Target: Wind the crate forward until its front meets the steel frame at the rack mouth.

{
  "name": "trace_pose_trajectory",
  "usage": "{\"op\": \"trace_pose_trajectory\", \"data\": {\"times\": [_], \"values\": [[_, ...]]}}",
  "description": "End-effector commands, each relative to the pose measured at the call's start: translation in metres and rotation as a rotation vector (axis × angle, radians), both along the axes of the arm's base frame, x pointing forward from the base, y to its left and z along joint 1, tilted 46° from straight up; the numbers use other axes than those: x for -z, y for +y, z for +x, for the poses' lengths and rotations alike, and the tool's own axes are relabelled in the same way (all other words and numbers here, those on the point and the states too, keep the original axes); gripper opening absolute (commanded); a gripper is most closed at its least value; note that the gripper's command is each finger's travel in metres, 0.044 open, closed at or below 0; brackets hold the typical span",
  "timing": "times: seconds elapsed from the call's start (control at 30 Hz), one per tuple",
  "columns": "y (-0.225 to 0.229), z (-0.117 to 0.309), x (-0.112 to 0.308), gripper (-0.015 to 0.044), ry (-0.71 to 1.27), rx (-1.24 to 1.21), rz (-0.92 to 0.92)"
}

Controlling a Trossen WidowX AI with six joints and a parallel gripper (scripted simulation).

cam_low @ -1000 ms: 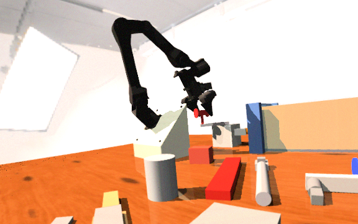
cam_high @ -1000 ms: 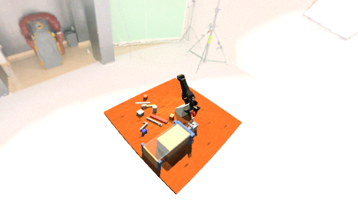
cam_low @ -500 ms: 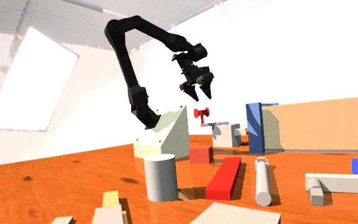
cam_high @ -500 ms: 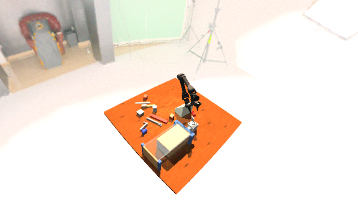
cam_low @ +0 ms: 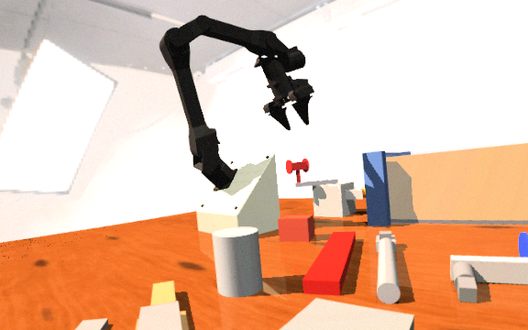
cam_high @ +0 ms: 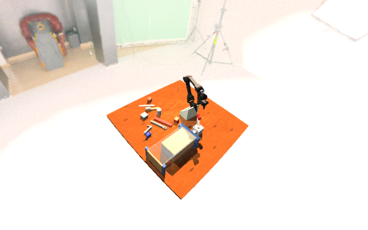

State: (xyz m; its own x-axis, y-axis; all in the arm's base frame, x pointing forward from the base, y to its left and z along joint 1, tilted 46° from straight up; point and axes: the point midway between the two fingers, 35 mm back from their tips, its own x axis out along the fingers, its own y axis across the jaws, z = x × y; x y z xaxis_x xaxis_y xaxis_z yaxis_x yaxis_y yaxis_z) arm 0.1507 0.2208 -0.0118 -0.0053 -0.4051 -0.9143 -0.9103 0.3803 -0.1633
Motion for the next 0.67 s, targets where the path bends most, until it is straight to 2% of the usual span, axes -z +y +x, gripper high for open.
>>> {"op": "trace_pose_trajectory", "data": {"times": [0.0, 0.4, 0.63], "values": [[0.013, 0.017, 0.010, 0.0440, 0.018, 0.016, -0.071], [0.044, 0.066, 0.064, 0.0440, 0.096, 0.051, -0.284], [0.046, 0.075, 0.083, 0.0440, 0.120, 0.058, -0.344]]}}
